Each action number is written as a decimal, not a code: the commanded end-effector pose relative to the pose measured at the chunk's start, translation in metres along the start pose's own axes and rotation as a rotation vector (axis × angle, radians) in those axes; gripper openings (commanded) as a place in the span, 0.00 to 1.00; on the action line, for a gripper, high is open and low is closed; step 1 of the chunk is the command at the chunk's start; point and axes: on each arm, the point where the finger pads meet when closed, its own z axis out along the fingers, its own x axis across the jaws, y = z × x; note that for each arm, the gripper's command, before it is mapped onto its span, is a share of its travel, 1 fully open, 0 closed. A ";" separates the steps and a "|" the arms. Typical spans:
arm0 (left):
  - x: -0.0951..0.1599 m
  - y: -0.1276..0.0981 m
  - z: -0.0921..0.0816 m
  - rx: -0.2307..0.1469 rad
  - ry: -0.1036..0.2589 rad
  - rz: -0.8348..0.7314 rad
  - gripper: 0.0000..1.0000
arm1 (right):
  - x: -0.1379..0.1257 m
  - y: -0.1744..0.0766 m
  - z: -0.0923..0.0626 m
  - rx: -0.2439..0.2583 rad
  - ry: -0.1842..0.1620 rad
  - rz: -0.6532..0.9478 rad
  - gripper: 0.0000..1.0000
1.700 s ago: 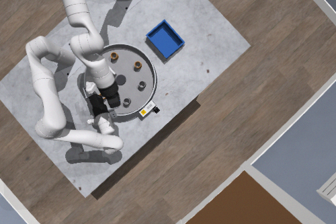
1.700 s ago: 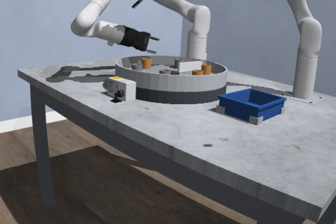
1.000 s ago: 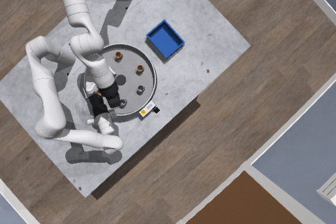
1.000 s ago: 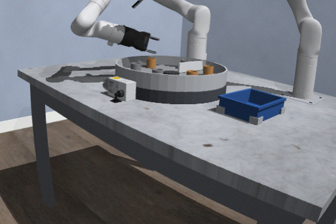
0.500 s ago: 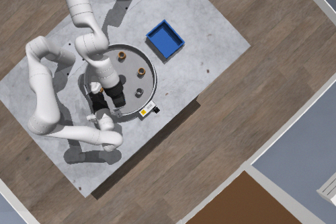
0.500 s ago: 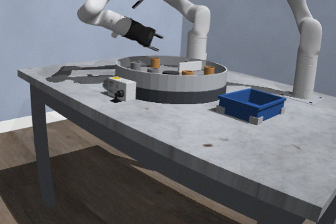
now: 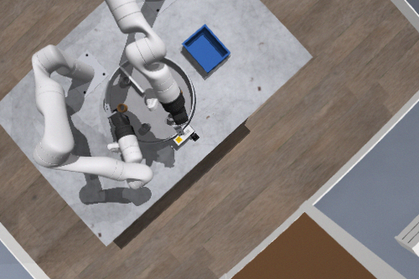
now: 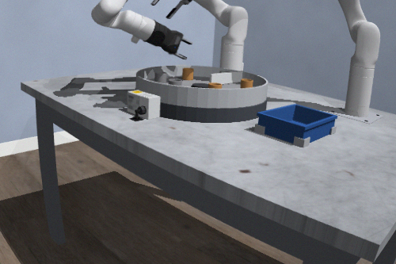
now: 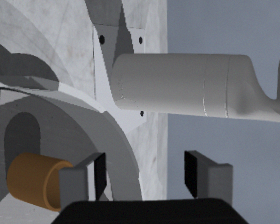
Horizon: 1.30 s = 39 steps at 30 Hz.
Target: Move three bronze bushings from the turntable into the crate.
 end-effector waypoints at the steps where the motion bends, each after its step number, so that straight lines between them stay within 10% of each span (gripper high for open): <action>1: 0.002 0.042 0.004 -0.029 0.017 -0.018 1.00 | 0.001 0.001 0.000 0.003 -0.004 0.004 1.00; 15: 0.043 0.195 0.008 -0.142 0.115 -0.024 1.00 | 0.001 0.001 0.000 0.003 -0.004 0.004 1.00; 28: 0.079 0.277 -0.001 -0.194 0.178 -0.032 1.00 | 0.001 0.001 0.000 0.003 -0.004 0.004 1.00; 39: 0.093 0.304 -0.006 -0.209 0.200 -0.036 1.00 | 0.001 0.001 0.000 0.003 -0.004 0.004 1.00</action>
